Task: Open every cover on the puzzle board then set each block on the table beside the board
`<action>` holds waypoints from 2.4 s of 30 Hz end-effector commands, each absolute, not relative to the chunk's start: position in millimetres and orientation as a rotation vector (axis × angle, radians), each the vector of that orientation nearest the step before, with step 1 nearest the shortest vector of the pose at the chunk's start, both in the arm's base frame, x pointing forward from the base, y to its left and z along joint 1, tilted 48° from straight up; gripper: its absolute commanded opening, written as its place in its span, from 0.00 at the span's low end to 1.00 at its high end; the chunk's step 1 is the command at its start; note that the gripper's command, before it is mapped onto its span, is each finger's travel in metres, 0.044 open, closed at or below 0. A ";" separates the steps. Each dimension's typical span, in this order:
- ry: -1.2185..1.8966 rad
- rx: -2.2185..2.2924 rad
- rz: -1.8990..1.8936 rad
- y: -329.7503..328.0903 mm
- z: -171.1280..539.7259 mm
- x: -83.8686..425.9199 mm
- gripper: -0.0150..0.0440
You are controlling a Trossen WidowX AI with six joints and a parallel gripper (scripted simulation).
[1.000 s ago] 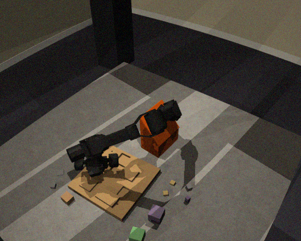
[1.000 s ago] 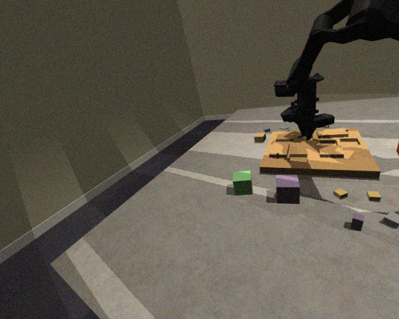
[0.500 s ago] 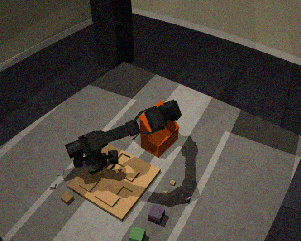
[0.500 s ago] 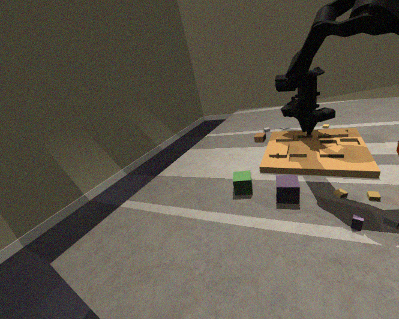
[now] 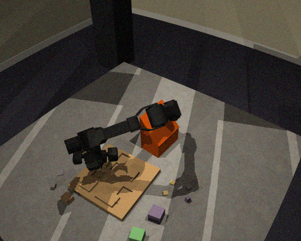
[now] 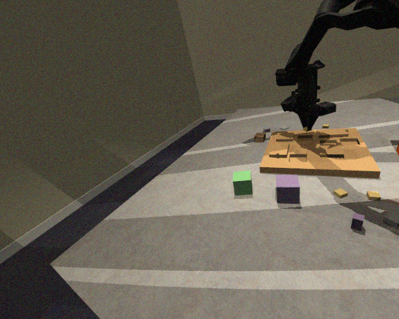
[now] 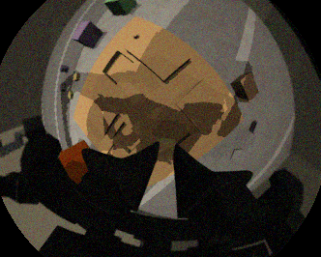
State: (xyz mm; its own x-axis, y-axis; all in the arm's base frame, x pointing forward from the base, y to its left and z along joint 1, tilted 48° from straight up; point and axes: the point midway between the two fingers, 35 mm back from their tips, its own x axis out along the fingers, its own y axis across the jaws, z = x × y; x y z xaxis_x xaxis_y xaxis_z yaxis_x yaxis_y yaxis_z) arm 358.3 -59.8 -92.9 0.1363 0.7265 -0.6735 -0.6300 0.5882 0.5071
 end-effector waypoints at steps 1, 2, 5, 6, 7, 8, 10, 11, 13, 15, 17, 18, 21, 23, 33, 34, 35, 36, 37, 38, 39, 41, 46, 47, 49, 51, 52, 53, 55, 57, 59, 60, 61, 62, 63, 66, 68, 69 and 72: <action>1.038 0.095 0.981 -64.6 -87.5 360.8 0.39; 1.038 0.095 0.981 -66.1 -86.1 360.6 0.39; 1.038 0.095 0.980 -71.8 -81.2 359.9 0.39; 1.038 0.094 0.980 -73.7 -79.5 359.6 0.39; 1.038 0.094 0.980 -75.6 -77.8 359.3 0.39; 1.038 0.094 0.980 -77.5 -76.1 359.0 0.39; 1.039 0.094 0.980 -81.2 -72.7 358.3 0.39; 1.039 0.094 0.980 -83.0 -71.0 357.9 0.39; 1.039 0.094 0.980 -86.7 -67.5 357.1 0.39; 1.039 0.094 0.980 -90.4 -64.0 356.2 0.39; 1.039 0.094 0.980 -94.0 -60.4 355.3 0.39; 1.039 0.094 0.980 -95.8 -58.6 354.8 0.39; 1.039 0.094 0.980 -98.4 -56.0 354.1 0.39; 1.039 0.094 0.980 -98.9 -56.4 353.8 0.39; 1.047 0.086 0.968 -122.8 -79.2 336.4 0.39; 1.048 0.085 0.967 -125.3 -81.7 334.4 0.39; 1.049 0.085 0.967 -127.7 -84.1 332.3 0.39; 1.050 0.084 0.966 -130.1 -86.6 330.1 0.39; 1.050 0.084 0.965 -132.4 -89.0 328.0 0.39; 1.051 0.083 0.964 -134.7 -91.5 325.8 0.39; 1.052 0.083 0.963 -137.0 -93.9 323.6 0.39; 1.053 0.082 0.962 -141.5 -98.7 319.1 0.39; 1.056 0.080 0.960 -152.0 -110.6 307.3 0.39; 1.056 0.080 0.960 -154.0 -113.0 304.8 0.39; 1.057 0.079 0.959 -157.8 -117.7 299.9 0.39; 1.058 0.079 0.959 -161.5 -122.3 294.9 0.39; 1.058 0.079 0.959 -163.3 -124.6 292.3 0.39; 1.058 0.079 0.959 -165.1 -127.0 289.6 0.39; 1.059 0.079 0.959 -168.6 -131.8 284.2 0.39; 1.059 0.079 0.960 -172.0 -136.5 278.7 0.39; 1.059 0.079 0.960 -175.1 -141.2 273.1 0.39; 1.059 0.079 0.961 -176.6 -143.5 270.3 0.39; 1.058 0.080 0.961 -178.1 -145.8 267.5 0.39; 1.058 0.080 0.961 -179.5 -148.1 264.6 0.39; 1.058 0.080 0.962 -180.9 -150.4 261.8 0.39; 1.057 0.081 0.964 -184.7 -157.3 253.0 0.39; 1.056 0.082 0.965 -187.0 -161.8 247.1 0.39; 1.055 0.082 0.966 -188.1 -164.0 244.2 0.39; 1.053 0.083 0.968 -191.1 -170.6 235.2 0.39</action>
